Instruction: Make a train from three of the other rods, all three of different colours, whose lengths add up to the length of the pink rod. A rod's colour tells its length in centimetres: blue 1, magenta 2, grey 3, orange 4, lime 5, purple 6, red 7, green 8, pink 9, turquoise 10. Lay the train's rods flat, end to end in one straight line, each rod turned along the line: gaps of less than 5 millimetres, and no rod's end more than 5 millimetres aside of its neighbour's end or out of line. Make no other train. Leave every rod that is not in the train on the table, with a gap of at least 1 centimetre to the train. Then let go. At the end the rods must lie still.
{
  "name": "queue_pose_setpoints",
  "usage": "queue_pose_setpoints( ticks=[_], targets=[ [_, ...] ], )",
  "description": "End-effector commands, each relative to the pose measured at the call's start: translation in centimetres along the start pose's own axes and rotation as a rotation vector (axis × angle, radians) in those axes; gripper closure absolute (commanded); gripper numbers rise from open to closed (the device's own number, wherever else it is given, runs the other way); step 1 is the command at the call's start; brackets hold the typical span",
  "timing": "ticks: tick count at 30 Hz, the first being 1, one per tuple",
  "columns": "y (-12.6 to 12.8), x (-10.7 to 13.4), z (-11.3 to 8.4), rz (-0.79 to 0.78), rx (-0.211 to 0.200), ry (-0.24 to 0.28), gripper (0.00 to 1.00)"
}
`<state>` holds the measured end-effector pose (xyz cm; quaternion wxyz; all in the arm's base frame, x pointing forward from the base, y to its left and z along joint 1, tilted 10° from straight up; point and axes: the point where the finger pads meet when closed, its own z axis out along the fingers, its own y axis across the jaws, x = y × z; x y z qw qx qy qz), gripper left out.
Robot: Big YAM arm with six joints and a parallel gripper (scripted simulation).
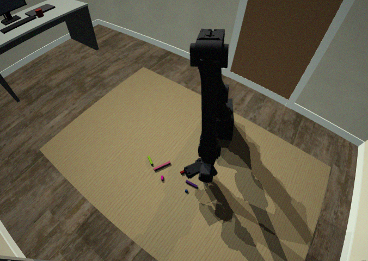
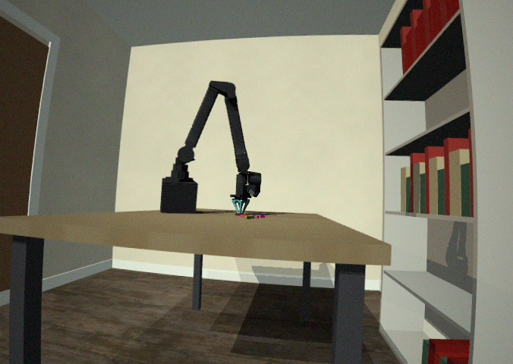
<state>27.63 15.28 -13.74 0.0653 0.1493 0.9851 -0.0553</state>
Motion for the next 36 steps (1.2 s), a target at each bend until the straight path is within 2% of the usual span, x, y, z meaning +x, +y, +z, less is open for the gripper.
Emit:
queue_pose_setpoints(
  ticks=[1, 2, 3, 36],
  targets=[
    [0.77, -1.38, -0.31, 0.008, -0.020, -0.021, 0.77],
    [0.77, -1.38, -0.31, 0.008, -0.020, -0.021, 0.77],
    [0.77, -1.38, -0.31, 0.008, -0.020, -0.021, 0.96],
    [0.77, -1.38, -0.31, 0.009, -0.020, -0.021, 0.96]
  ],
)
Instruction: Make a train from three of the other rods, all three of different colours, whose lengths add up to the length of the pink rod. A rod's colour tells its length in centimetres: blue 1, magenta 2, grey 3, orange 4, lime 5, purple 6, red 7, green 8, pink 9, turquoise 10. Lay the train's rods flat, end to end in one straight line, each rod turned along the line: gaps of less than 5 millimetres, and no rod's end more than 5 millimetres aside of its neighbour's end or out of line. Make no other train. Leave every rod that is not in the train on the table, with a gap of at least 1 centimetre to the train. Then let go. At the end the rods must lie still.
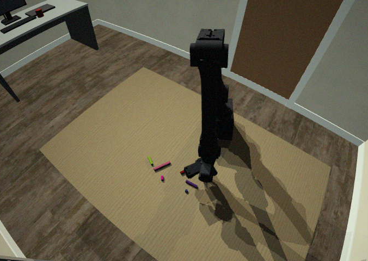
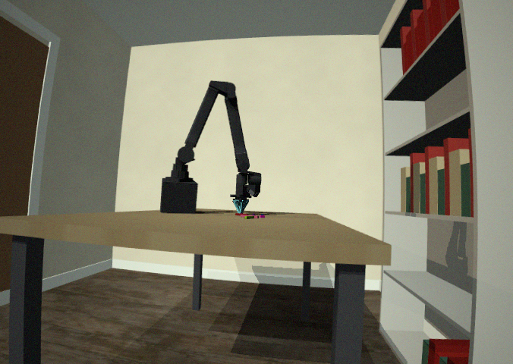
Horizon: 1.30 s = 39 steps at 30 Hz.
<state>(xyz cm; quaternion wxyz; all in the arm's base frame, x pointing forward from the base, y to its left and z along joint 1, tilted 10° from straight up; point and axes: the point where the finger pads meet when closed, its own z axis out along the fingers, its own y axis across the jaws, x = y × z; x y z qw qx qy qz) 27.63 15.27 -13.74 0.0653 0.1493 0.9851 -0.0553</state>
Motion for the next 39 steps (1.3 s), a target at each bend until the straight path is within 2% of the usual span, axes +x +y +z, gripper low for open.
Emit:
queue_pose_setpoints(
  ticks=[1, 4, 10, 19, 21, 24, 25, 29, 34, 36, 38, 39],
  targets=[
    [0.8, -1.4, -0.4, 0.009, -0.021, -0.021, 0.96],
    [0.8, -1.5, -0.6, 0.010, -0.022, -0.023, 0.96],
    [0.7, -0.4, -2.8, 0.002, -0.017, -0.017, 0.96],
    [2.1, -1.5, -10.0, 0.008, -0.044, -0.036, 0.96],
    [2.1, -1.5, -10.0, 0.008, -0.044, -0.036, 0.96],
    [1.8, -1.2, -11.2, 0.007, -0.041, -0.032, 0.96],
    [1.0, -0.6, -10.9, 0.004, -0.026, -0.022, 0.96],
    [1.0, -0.5, -10.8, 0.003, -0.018, -0.017, 0.96],
    [1.2, -0.7, -10.7, 0.002, -0.026, -0.022, 0.96],
    [1.4, -2.2, -10.7, 0.059, -0.018, -0.016, 0.96],
    [1.4, -2.2, -10.7, 0.059, -0.018, -0.016, 0.96],
    [1.8, -3.2, -10.8, 0.119, -0.019, -0.016, 0.96]
  ],
)
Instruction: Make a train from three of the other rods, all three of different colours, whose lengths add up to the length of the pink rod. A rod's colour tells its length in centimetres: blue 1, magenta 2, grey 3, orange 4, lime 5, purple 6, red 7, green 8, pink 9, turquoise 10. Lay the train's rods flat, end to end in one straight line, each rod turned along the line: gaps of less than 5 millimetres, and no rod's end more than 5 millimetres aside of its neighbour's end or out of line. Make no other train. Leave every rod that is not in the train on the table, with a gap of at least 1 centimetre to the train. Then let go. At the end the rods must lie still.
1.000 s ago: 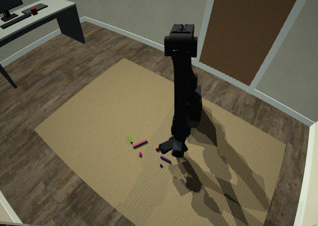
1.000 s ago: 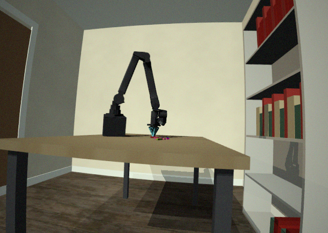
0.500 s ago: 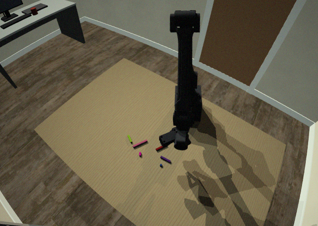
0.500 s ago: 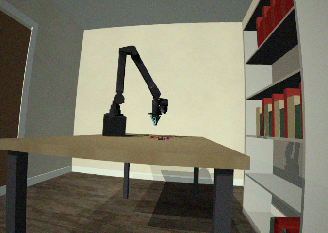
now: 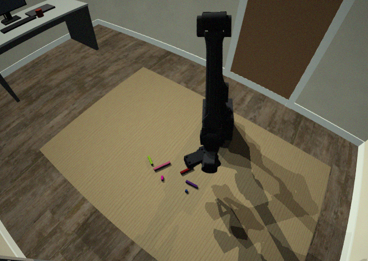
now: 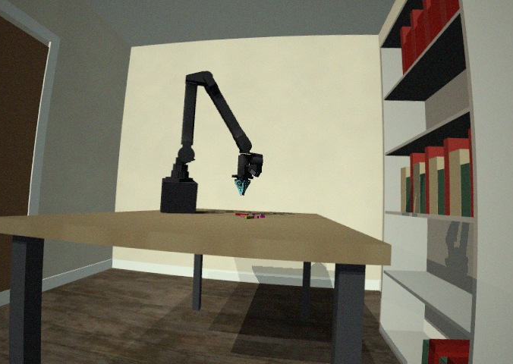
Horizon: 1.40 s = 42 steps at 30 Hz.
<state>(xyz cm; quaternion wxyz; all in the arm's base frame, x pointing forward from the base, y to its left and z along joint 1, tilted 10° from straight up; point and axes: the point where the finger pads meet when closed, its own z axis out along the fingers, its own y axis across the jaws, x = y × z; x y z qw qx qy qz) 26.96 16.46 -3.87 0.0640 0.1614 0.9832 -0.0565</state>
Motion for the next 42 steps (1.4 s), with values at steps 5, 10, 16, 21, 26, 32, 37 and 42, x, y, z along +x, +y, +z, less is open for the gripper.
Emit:
queue_pose_setpoints(
  ticks=[5, 10, 16, 21, 26, 32, 37, 42],
  targets=[
    [2.7, -4.6, -1.3, 0.187, -0.045, -0.032, 0.96],
    [2.9, -6.4, -1.0, 0.298, -0.032, -0.022, 0.96],
    [3.1, -8.5, -1.0, 0.416, -0.026, -0.017, 0.96],
    [3.4, -10.5, -1.0, 0.528, -0.028, -0.016, 0.96],
    [3.4, -10.8, -2.0, 0.534, -0.058, -0.034, 0.96],
    [3.8, -12.6, -1.0, 0.621, -0.043, -0.025, 0.96],
    [3.6, -14.1, -0.9, 0.710, -0.034, -0.018, 0.96],
    [3.5, -13.2, -1.3, 0.697, -0.041, -0.021, 0.96]
  ],
)
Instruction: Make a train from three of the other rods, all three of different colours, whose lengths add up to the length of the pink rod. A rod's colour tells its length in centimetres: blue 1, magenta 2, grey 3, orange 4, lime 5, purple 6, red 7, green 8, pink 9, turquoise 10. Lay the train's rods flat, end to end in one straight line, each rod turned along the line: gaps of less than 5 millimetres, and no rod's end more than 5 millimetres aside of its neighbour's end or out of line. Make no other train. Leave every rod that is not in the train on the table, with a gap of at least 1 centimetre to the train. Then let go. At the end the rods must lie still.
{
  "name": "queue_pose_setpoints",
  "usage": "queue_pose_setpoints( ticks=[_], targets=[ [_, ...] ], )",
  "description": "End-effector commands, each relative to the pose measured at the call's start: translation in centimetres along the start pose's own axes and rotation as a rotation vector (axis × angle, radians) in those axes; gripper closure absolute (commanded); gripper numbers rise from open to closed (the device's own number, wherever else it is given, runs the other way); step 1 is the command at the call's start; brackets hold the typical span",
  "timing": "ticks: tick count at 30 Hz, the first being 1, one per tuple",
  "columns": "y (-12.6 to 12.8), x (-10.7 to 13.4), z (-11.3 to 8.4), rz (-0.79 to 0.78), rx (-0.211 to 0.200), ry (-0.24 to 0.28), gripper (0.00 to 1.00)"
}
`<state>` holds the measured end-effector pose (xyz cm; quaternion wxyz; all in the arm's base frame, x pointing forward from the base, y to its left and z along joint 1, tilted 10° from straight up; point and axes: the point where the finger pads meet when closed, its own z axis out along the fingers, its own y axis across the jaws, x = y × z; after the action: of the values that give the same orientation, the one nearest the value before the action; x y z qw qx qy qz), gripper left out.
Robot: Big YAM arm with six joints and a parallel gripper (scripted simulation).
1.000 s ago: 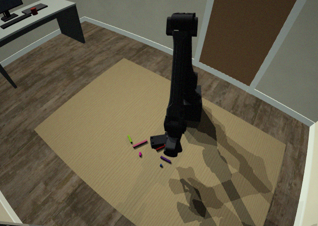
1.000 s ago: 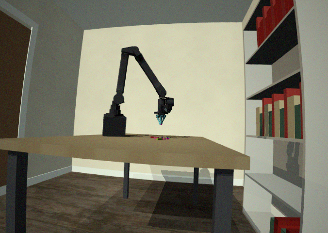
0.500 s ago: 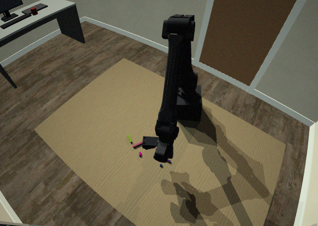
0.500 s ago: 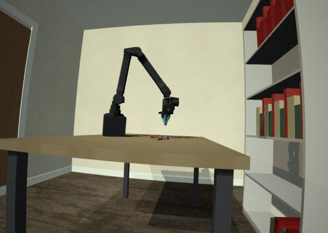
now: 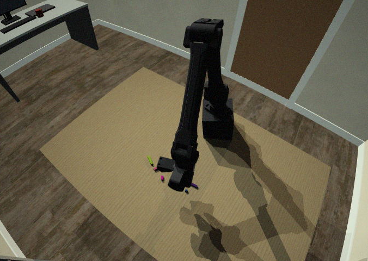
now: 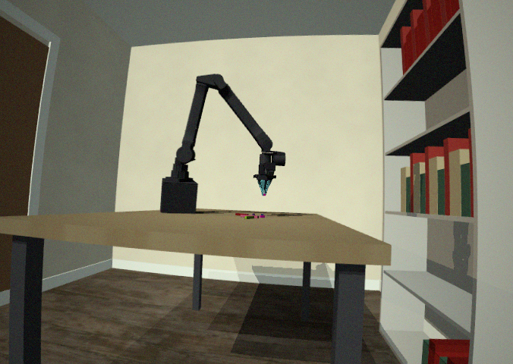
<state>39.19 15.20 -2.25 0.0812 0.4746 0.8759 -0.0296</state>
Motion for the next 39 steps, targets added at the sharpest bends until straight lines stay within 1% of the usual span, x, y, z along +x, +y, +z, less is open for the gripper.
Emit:
queue_pose_setpoints(
  ticks=[1, 8, 10, 13, 15, 23, 25, 33, 38, 39],
  targets=[
    [1.3, -0.2, -1.1, 0.028, -0.035, -0.005, 0.96],
    [1.3, -0.2, -1.0, 0.028, -0.034, -0.005, 0.96],
    [1.2, -0.2, -0.3, 0.027, -0.028, -0.004, 0.96],
    [0.3, -0.2, 0.8, 0.025, -0.007, -0.002, 0.96],
    [0.2, -0.4, 1.3, 0.023, -0.005, -0.002, 0.96],
    [0.3, -0.4, 4.4, 0.016, -0.008, -0.002, 0.96],
    [0.3, -0.4, 4.4, 0.016, -0.008, -0.002, 0.96],
    [0.3, -0.4, 7.7, 0.016, -0.006, -0.002, 0.96],
    [0.5, -0.4, 8.7, 0.017, -0.010, -0.002, 0.96],
    [0.8, -0.6, 8.4, 0.019, -0.022, -0.005, 0.96]
  ],
)
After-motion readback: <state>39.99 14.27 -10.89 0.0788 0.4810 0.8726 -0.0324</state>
